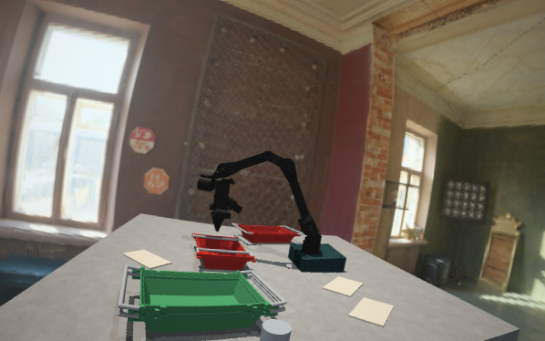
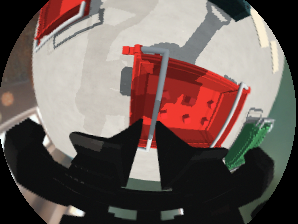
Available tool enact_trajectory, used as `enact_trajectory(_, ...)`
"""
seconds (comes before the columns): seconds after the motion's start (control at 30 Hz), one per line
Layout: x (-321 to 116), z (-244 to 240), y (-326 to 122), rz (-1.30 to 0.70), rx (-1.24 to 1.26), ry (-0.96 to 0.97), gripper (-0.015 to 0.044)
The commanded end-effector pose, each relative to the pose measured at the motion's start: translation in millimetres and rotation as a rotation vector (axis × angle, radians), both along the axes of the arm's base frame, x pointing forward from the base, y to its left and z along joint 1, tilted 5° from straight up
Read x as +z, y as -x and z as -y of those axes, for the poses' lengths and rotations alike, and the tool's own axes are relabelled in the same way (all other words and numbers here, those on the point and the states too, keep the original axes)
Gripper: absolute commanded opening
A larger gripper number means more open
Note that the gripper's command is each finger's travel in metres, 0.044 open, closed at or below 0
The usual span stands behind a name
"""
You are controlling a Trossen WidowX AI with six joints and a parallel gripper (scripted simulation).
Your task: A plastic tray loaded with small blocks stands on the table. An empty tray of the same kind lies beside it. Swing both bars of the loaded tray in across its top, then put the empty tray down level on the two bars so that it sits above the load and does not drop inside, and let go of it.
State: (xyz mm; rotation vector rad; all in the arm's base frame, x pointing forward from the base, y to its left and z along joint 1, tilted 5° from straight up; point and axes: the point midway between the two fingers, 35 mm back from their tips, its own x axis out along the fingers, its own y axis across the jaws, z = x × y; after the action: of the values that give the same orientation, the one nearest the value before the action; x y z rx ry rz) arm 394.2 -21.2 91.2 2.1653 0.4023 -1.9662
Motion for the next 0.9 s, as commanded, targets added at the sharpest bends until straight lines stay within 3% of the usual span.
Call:
enact_trajectory(0.0,-2.3,-0.4,0.2,-0.004,0.001,0.000,0.0086)
enact_trajectory(0.6,-2.3,-0.4,0.2,-0.004,0.001,0.000,0.0086)
enact_trajectory(0.7,-2.3,-0.4,0.2,-0.004,0.001,0.000,0.0007)
enact_trajectory(0.87,-2.3,-0.4,0.2,-0.004,0.001,0.000,0.0000)
